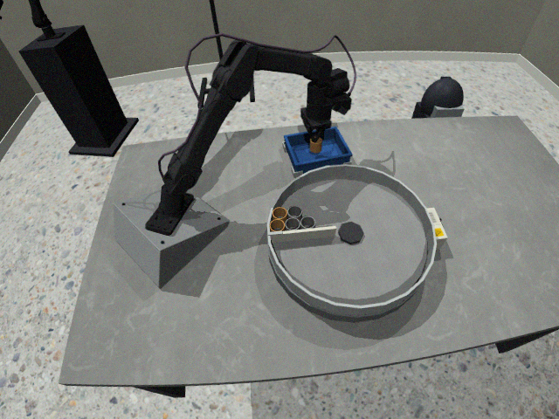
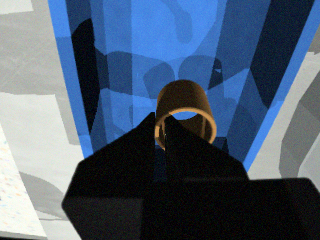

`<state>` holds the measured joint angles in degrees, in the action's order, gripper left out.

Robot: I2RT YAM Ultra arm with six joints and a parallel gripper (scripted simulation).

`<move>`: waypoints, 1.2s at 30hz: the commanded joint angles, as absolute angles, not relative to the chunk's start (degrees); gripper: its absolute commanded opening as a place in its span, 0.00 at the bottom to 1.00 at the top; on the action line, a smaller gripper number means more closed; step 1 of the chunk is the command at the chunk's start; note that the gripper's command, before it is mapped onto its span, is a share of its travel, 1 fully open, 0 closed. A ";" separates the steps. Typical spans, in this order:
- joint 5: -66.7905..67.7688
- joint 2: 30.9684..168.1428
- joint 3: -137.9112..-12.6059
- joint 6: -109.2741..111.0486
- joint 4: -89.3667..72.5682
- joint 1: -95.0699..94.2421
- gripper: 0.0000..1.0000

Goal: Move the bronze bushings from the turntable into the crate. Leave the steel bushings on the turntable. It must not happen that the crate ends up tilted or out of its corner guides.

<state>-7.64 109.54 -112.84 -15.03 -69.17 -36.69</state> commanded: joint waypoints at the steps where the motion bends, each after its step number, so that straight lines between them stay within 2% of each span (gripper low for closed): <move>1: -6.89 108.66 -111.81 -15.52 -66.72 -37.09 0.00; 36: -6.70 109.03 -109.59 -15.74 -63.29 -37.23 0.00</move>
<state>-7.40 110.26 -109.75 -15.44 -63.88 -37.17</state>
